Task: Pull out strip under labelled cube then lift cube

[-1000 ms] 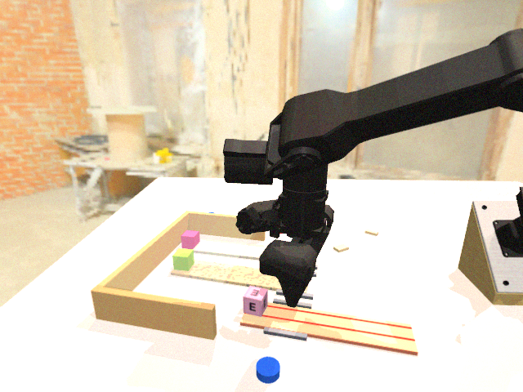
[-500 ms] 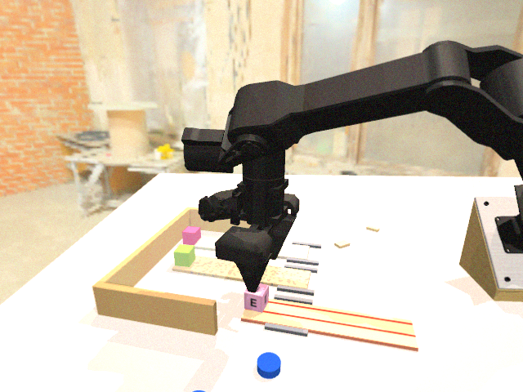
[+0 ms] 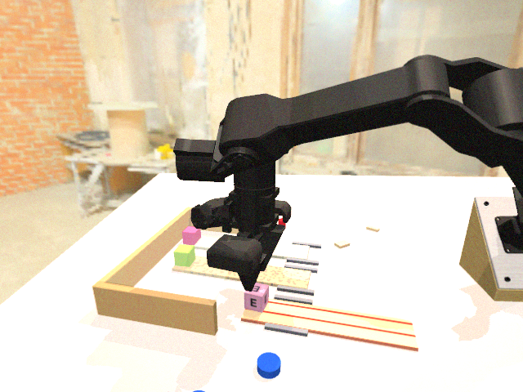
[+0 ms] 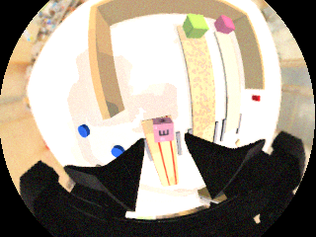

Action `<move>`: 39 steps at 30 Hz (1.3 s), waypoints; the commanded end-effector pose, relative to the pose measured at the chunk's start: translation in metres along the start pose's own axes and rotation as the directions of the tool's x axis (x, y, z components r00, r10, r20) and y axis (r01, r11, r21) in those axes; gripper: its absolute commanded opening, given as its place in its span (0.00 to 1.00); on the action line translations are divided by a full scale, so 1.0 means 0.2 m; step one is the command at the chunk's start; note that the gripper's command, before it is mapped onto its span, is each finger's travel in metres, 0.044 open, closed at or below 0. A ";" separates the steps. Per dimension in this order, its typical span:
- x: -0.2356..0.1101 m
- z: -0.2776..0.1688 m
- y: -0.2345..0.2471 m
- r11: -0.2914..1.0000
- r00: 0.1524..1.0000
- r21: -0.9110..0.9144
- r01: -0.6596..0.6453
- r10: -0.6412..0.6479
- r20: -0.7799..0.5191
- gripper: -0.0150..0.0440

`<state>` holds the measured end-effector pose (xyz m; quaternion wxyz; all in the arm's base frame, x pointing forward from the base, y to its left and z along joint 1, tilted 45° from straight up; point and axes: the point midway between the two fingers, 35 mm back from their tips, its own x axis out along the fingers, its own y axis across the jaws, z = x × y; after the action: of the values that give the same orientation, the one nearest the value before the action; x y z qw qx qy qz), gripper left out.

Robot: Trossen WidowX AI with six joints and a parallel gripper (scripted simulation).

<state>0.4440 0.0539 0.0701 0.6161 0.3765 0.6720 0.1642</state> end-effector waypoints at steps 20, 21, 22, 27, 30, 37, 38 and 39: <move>0.19 -0.01 0.00 1.000 1.000 0.005 -0.001 0.002 -0.004 0.68; 0.20 -0.01 0.00 1.000 1.000 0.005 -0.002 0.002 -0.004 0.68; 0.21 -0.01 0.00 1.000 1.000 0.005 -0.002 0.002 -0.004 0.68; 0.19 -0.01 0.00 1.000 1.000 0.001 0.003 -0.003 -0.003 0.54; 0.19 -0.01 0.00 1.000 1.000 0.001 0.003 -0.003 -0.003 0.48; 0.19 -0.01 0.00 1.000 1.000 0.001 0.003 -0.003 -0.003 0.33; 0.19 -0.01 -0.01 1.000 1.000 0.001 0.003 -0.003 -0.003 0.29; 0.18 -0.02 -0.01 1.000 1.000 0.001 0.003 -0.003 -0.003 0.25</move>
<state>0.4442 0.0807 0.0425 0.6152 0.3761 0.6733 0.1633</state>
